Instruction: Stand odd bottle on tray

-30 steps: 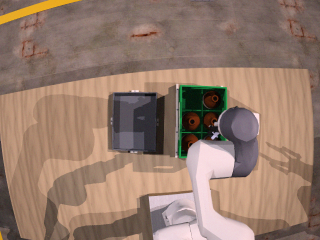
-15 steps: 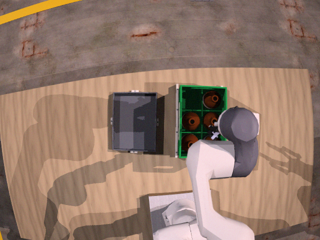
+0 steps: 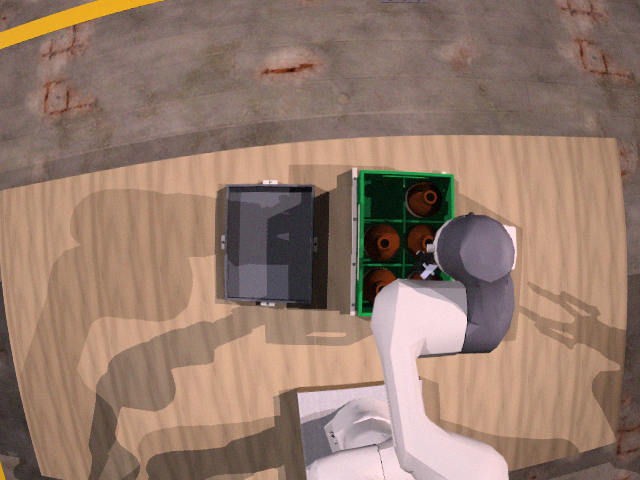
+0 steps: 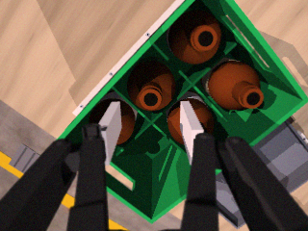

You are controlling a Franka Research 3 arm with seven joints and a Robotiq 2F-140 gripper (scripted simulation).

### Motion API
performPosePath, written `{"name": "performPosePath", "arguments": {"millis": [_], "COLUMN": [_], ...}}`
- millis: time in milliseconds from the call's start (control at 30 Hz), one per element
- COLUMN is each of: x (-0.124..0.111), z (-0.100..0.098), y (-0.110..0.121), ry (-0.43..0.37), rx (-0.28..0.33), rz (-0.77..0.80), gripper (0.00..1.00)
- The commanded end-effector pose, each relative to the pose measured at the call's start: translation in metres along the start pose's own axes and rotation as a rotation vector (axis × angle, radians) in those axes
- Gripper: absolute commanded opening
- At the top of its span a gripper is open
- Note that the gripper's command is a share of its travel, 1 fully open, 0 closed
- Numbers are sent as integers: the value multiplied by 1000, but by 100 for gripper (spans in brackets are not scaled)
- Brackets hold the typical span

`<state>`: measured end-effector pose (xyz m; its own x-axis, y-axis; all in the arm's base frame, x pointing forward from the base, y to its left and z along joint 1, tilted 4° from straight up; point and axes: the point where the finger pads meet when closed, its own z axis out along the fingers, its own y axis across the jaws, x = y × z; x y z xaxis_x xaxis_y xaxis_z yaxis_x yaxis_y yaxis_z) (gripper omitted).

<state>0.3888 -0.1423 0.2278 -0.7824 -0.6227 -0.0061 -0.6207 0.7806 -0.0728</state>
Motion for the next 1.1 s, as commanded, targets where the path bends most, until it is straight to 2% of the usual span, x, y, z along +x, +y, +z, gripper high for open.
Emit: {"name": "performPosePath", "arguments": {"millis": [0, 467, 1067], "x": [-2, -2, -2], "z": [3, 21, 35], "y": [-1, -1, -1], "ry": [-6, -6, -6], "rx": [1, 1, 1], "rz": [8, 8, 8], "gripper": [44, 44, 44]}}
